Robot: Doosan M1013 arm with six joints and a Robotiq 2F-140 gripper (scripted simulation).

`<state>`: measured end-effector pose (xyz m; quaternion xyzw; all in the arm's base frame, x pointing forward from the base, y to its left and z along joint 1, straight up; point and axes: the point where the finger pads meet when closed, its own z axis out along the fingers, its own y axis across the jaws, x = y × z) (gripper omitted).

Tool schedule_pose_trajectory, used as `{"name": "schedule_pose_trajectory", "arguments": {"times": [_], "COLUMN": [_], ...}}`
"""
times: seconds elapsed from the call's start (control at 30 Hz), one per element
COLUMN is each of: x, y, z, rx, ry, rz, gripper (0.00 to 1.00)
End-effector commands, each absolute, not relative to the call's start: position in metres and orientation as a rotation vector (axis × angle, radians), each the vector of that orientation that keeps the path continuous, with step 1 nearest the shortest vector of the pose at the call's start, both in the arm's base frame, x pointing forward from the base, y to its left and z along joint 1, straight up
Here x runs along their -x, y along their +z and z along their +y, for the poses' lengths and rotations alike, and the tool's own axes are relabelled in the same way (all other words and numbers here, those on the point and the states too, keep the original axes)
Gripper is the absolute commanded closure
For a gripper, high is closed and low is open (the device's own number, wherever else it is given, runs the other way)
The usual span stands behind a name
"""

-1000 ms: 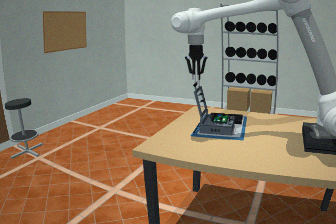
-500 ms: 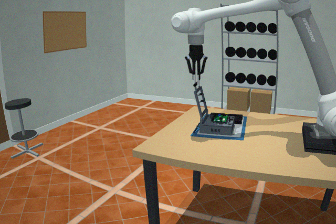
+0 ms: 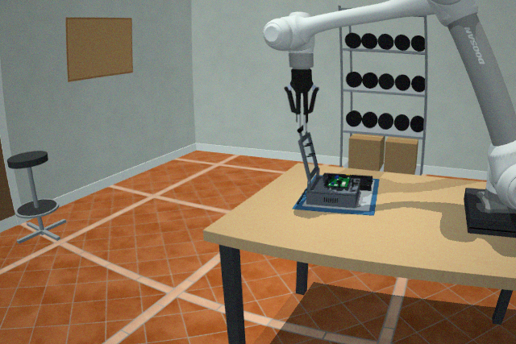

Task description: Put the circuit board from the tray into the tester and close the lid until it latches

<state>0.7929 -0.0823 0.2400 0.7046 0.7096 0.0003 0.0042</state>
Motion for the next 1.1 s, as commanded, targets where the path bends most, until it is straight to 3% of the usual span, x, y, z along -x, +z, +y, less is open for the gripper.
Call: {"name": "schedule_pose_trajectory", "arguments": {"times": [0.0, 1.07], "x": [-0.792, -0.779], "y": [0.240, 0.243], "z": [-0.082, -0.082], "rx": [-2.208, -2.208], "ry": [0.001, 0.001], "rz": [2.224, 2.224], "gripper": [1.00, 1.00]}}
